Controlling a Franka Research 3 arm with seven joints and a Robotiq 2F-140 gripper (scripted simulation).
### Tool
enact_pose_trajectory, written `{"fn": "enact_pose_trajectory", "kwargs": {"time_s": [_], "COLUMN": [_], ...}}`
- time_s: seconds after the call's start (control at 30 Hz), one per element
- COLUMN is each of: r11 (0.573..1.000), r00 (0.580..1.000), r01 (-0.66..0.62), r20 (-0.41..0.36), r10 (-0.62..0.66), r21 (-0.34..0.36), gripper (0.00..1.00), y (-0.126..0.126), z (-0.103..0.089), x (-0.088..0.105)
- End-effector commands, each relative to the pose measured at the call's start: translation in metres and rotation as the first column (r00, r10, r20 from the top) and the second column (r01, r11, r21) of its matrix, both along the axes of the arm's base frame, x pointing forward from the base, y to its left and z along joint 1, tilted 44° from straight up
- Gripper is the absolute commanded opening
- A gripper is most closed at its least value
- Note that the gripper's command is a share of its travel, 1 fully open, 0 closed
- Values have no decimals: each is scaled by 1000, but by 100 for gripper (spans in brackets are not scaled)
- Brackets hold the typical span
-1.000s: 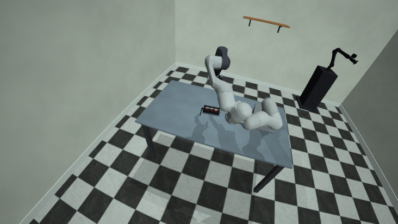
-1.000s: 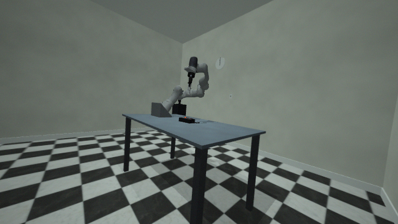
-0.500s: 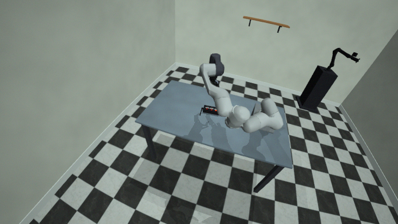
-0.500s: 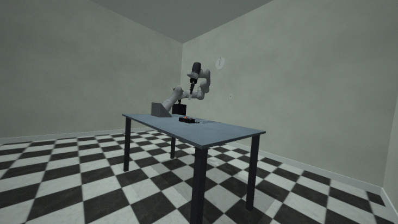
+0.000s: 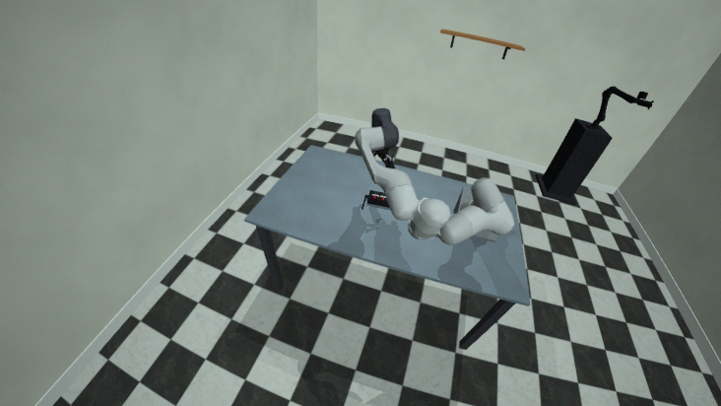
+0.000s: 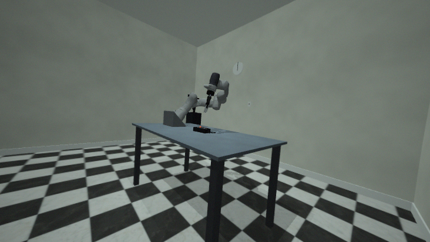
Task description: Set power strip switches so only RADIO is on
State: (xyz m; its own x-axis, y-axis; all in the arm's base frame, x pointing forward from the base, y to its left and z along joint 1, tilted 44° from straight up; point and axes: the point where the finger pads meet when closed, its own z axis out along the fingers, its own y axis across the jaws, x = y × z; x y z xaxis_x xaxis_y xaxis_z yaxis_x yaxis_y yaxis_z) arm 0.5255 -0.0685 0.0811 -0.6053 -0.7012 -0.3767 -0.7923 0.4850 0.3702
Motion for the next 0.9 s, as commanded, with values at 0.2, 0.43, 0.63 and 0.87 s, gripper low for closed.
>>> {"fn": "enact_pose_trajectory", "kwargs": {"time_s": [0.2, 0.43, 0.63, 0.87], "r11": [1000, 999, 998, 998], "r00": [999, 998, 995, 995], "r01": [-19, -44, -63, -63], "r20": [-34, -56, -74, -74], "r10": [19, 43, 62, 62], "r21": [-8, -12, -15, -15], "gripper": [100, 100, 100, 100], "y": [18, 32, 44, 44], "z": [-14, -24, -32, -32], "x": [-3, -6, -10, -10]}}
